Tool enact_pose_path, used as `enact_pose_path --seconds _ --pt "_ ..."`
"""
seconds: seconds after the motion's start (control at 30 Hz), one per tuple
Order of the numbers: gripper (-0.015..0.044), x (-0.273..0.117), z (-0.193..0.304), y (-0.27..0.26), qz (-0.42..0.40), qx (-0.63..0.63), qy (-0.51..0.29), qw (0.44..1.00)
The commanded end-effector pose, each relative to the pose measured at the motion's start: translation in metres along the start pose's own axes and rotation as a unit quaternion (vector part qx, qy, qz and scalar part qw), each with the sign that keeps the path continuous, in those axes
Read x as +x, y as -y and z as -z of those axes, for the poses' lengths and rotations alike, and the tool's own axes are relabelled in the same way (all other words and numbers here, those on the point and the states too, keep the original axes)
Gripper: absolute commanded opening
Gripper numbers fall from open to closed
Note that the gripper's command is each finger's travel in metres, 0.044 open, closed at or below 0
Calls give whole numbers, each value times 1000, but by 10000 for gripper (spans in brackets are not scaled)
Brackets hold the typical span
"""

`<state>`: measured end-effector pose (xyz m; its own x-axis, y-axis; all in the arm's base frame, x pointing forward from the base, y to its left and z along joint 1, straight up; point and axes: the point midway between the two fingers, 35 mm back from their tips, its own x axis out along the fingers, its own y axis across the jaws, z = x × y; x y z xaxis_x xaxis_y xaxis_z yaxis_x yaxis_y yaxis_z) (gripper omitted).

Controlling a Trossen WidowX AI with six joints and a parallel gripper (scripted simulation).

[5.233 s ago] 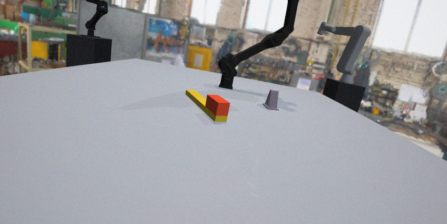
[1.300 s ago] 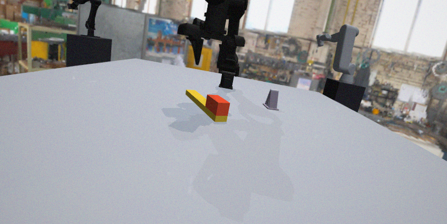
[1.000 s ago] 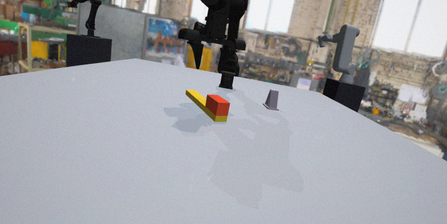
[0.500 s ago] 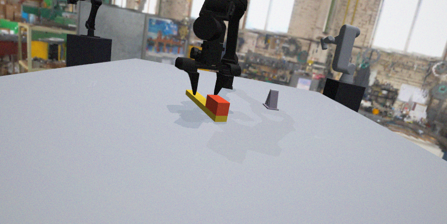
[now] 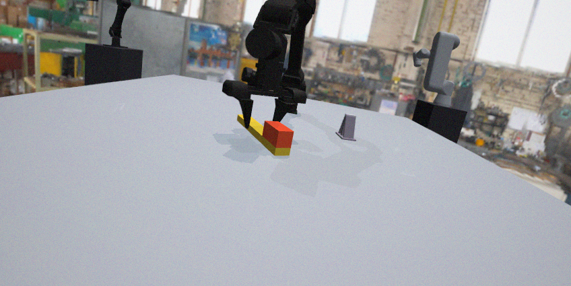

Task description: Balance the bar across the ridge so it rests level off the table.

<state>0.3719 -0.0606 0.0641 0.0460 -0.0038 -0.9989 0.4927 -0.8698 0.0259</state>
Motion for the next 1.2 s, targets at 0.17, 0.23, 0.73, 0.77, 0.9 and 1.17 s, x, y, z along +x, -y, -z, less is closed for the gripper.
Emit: enact_pose_path --seconds 0.17,0.23,0.73,0.77,0.9,1.17 --pt "315 11 -2 1 1 2 4 1000" --pt "315 11 -2 1 1 2 4 1000" --pt "210 10 -2 1 2 0 3 1000" --pt "184 10 -2 1 2 0 3 1000" --pt "138 10 -2 1 2 0 3 1000" --pt "25 7 -1 1 2 0 3 1000"
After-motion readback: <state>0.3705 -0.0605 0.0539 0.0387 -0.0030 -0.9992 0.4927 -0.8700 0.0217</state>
